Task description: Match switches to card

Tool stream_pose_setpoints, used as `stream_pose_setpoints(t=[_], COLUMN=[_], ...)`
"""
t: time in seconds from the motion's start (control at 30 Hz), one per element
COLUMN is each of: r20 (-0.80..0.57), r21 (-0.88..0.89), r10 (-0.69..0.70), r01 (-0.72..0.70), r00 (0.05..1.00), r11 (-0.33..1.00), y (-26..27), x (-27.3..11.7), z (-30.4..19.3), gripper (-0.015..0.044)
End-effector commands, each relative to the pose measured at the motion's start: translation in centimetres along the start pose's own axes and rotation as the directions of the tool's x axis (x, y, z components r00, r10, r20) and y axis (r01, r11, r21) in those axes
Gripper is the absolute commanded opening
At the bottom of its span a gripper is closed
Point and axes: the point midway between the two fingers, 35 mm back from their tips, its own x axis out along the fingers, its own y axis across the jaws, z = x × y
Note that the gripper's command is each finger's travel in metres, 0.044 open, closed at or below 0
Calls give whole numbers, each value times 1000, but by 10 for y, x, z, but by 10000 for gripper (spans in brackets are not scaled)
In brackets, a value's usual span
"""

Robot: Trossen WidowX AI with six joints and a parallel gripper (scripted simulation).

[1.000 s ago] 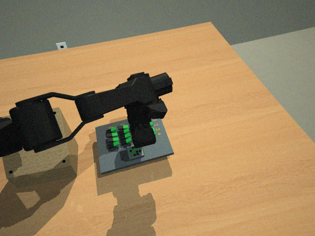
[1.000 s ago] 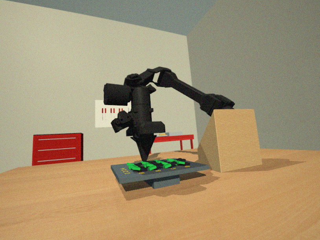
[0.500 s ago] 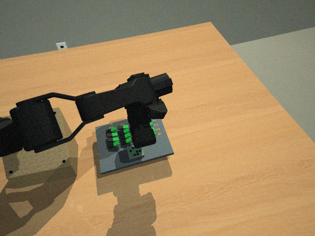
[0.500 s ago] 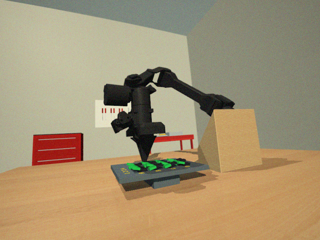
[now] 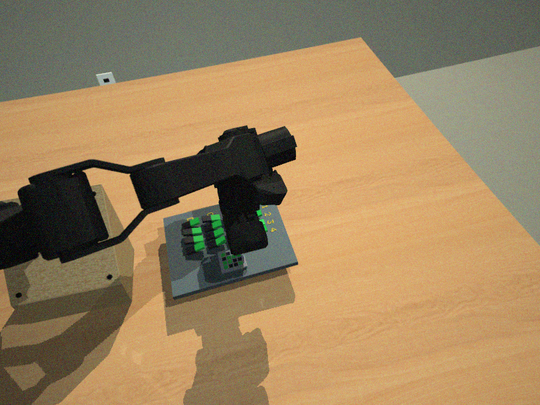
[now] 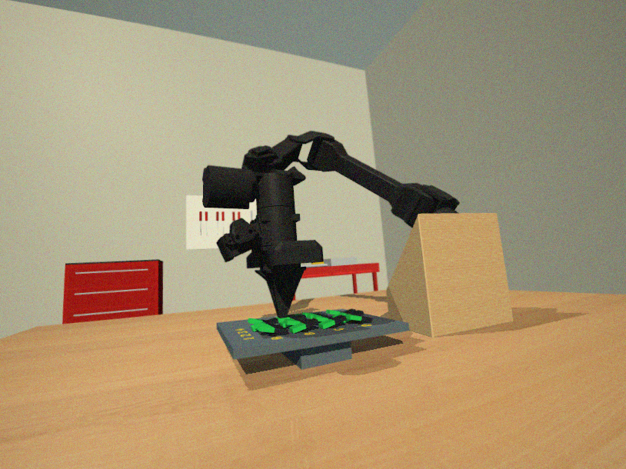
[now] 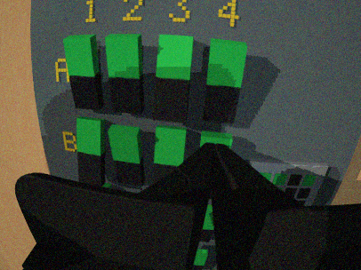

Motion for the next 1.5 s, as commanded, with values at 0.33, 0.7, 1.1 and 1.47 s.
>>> stream_pose_setpoints(t=[0.33, 0.7, 1.1, 1.47], r20=[25, 22, -2, -2], r21=[-3, -4, -4, -4], r10=[-1, -1, -3, -4], r01=[1, 1, 3, 4], r00=[1000, 1000, 1000, 1000], r11=[1000, 1000, 1000, 1000], y=[0, 0, 0, 0], x=[-64, -60, -17, -3], z=[-2, -42, -41, -40], gripper=[0, 0, 0, 0])
